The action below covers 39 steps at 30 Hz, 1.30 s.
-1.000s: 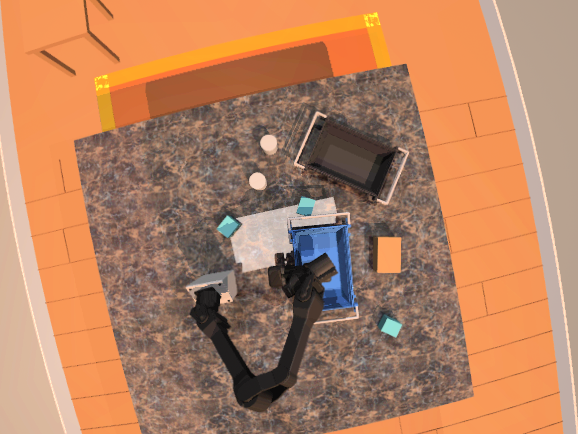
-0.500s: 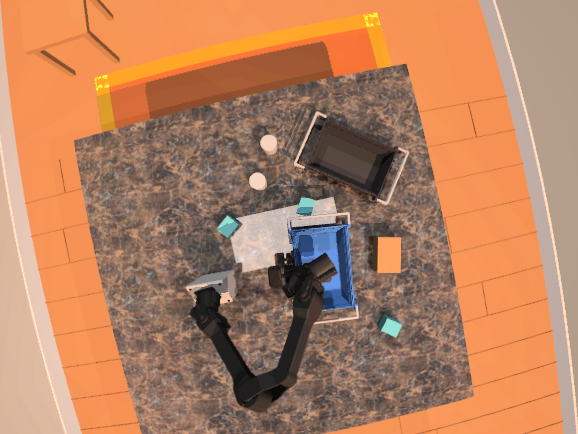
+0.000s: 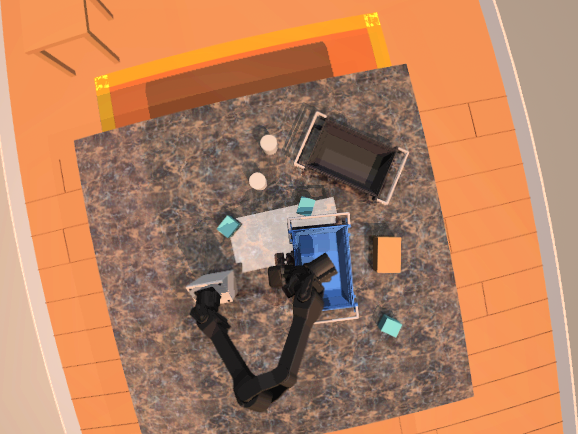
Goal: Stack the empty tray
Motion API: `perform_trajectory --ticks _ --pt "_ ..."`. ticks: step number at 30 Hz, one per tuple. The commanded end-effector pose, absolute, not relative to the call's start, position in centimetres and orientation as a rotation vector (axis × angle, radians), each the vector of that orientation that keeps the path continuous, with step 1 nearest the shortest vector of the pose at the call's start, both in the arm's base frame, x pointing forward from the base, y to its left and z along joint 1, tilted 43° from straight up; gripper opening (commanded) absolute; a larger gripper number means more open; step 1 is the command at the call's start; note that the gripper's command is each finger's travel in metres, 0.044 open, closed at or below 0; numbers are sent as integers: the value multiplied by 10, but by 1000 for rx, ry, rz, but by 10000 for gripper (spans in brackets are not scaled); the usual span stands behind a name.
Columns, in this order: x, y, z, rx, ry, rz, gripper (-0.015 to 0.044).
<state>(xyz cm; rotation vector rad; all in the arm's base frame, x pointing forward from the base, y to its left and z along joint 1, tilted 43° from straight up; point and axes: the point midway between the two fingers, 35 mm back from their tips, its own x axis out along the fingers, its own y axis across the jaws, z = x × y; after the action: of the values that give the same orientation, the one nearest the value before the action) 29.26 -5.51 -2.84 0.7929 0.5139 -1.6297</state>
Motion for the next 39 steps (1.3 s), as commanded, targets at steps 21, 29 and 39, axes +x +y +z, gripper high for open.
perform_trajectory --ticks 21,29,39 --pt "291 -57 -30 787 522 -1638 0" --pt "288 -58 -32 780 530 -1646 0" --pt "288 -58 -32 780 530 -1646 147"
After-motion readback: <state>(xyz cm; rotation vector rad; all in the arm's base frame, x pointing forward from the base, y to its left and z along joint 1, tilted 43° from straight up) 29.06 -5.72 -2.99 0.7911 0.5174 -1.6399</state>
